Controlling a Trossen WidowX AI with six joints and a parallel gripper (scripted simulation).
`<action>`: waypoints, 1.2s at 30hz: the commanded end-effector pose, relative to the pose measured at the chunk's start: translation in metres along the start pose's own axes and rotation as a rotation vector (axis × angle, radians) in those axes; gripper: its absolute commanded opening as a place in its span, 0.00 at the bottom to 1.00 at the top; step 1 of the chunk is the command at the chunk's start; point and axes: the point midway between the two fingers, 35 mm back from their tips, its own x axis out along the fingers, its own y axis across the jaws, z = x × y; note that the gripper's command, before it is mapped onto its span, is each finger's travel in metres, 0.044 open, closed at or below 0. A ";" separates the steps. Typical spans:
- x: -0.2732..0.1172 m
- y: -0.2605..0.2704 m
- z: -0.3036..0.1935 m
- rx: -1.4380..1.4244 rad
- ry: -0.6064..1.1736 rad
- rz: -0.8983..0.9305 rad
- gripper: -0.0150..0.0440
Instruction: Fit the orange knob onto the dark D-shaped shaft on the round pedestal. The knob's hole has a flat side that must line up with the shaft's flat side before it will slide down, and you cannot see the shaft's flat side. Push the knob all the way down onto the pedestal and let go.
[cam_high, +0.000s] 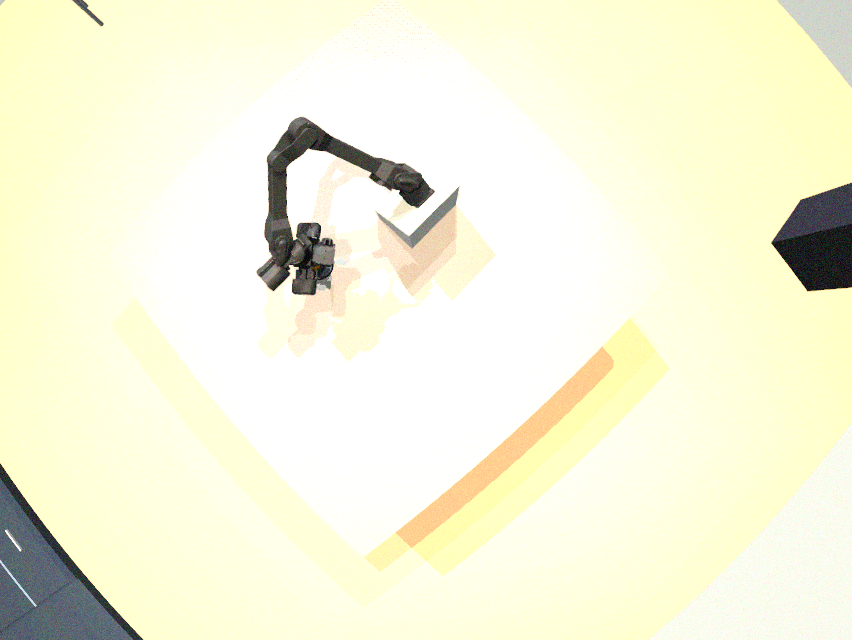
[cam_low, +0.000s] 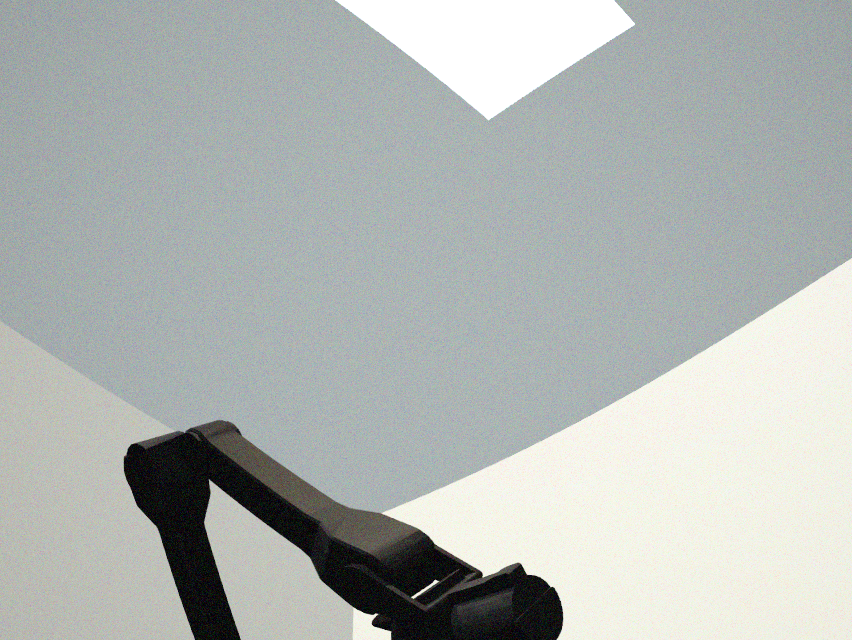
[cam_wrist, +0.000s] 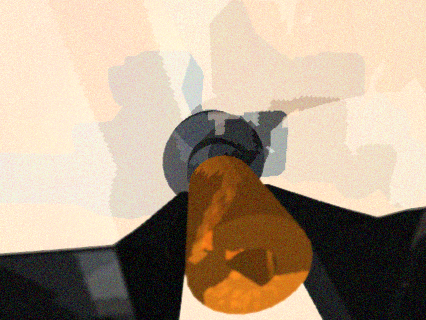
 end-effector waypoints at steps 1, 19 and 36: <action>0.000 0.000 0.000 -0.116 0.000 0.001 0.25; 0.004 0.000 0.001 -0.144 0.000 0.001 0.25; 0.001 0.001 0.000 -0.346 0.000 0.001 0.25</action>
